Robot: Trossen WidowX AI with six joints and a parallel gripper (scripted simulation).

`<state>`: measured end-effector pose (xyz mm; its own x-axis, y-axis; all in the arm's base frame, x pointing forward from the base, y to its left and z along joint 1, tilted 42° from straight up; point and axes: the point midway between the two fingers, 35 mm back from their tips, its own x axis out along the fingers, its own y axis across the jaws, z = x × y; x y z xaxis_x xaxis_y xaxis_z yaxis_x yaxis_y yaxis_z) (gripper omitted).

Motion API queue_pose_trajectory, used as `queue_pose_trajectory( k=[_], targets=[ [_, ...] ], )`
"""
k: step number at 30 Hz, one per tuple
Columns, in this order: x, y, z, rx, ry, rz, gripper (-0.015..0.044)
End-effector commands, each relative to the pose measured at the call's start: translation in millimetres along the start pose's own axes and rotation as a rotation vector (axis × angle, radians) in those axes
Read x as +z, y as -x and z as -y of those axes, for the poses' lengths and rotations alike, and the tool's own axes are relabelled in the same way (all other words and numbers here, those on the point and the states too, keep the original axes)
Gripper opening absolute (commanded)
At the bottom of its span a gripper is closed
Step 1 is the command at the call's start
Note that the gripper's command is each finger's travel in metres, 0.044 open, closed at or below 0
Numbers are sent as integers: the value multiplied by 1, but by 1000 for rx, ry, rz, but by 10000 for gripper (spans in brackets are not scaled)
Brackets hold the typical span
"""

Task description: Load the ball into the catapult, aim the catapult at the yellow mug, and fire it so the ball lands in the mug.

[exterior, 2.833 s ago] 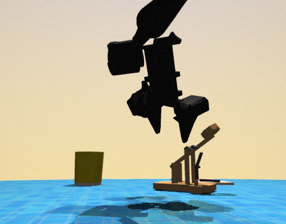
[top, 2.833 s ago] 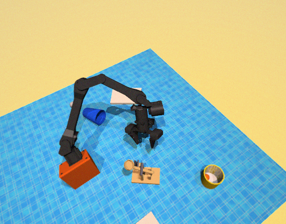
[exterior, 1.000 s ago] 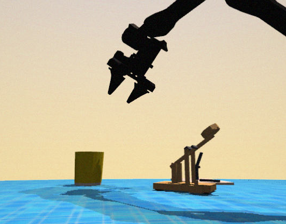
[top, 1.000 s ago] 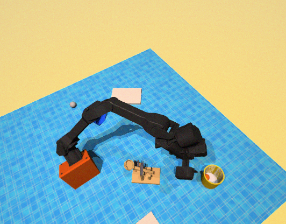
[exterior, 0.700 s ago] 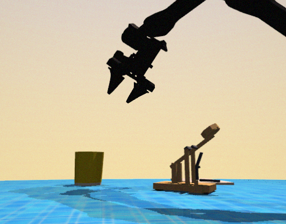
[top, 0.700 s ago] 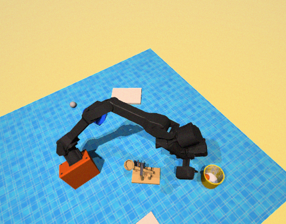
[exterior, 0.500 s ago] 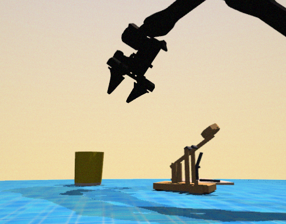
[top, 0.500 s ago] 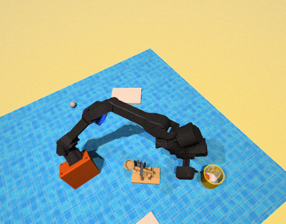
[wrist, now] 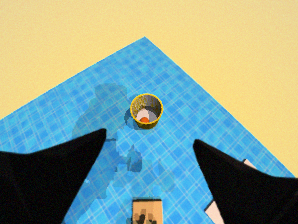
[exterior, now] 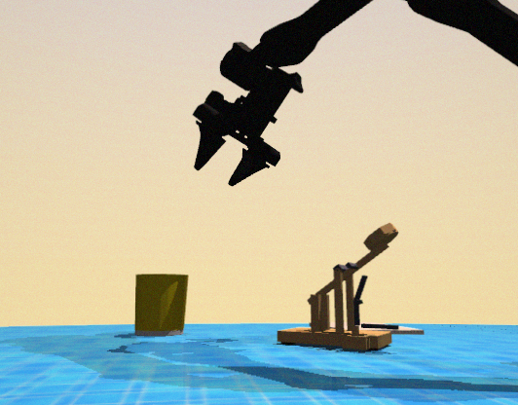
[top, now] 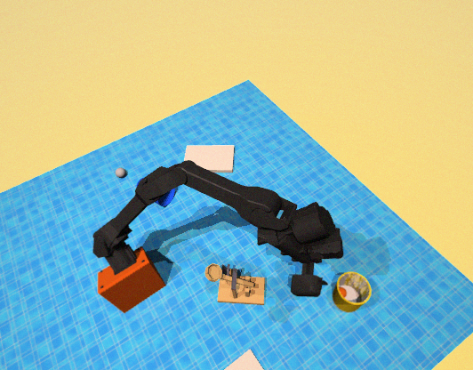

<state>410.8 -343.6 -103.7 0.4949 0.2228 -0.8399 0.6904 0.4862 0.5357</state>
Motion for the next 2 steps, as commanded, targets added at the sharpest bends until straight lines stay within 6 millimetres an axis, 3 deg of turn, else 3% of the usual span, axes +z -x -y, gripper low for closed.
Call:
queue_pose_trajectory(
  k=[1,2],
  targets=[
    [0,0,0,0,0,0,440],
    [0,0,0,0,0,0,440]
  ],
)
